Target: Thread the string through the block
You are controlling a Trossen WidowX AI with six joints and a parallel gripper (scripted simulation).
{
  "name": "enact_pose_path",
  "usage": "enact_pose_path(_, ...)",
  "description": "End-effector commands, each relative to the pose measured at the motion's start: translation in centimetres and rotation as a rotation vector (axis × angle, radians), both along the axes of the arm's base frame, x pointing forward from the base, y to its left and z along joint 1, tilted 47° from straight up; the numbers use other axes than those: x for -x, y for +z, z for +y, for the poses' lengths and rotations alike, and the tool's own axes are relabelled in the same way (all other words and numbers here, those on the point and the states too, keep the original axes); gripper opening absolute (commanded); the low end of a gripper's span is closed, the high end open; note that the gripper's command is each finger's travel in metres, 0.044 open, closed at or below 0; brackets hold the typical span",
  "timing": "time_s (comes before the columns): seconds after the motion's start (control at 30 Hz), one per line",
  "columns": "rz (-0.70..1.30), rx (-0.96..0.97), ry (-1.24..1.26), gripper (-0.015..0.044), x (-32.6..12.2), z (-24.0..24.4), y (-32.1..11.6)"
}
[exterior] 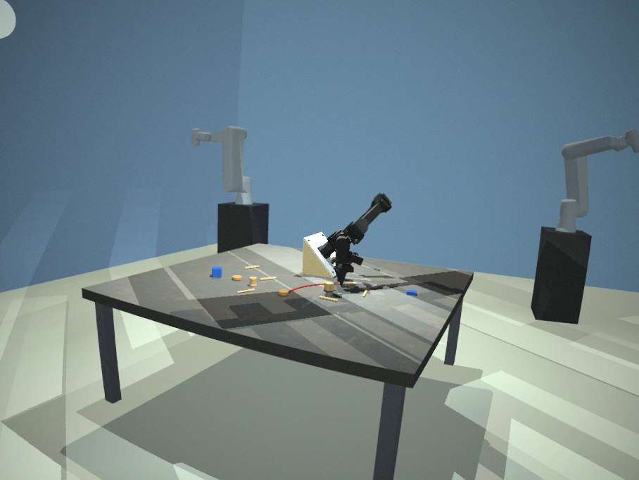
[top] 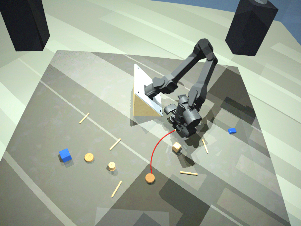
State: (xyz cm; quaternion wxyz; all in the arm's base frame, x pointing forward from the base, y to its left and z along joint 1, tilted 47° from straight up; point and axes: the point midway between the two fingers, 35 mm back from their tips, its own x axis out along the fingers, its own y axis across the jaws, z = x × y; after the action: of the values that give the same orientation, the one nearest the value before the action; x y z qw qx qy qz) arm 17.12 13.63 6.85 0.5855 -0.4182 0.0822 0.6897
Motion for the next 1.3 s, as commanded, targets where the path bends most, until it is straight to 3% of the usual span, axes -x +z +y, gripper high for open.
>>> enact_pose_path(0.0, 0.000, 0.000, 0.000, 0.0000, 0.0, 0.0, 0.0)
enact_pose_path(1.27, 0.001, 0.011, 0.000, 0.0000, -0.1, -2.9, 2.4)
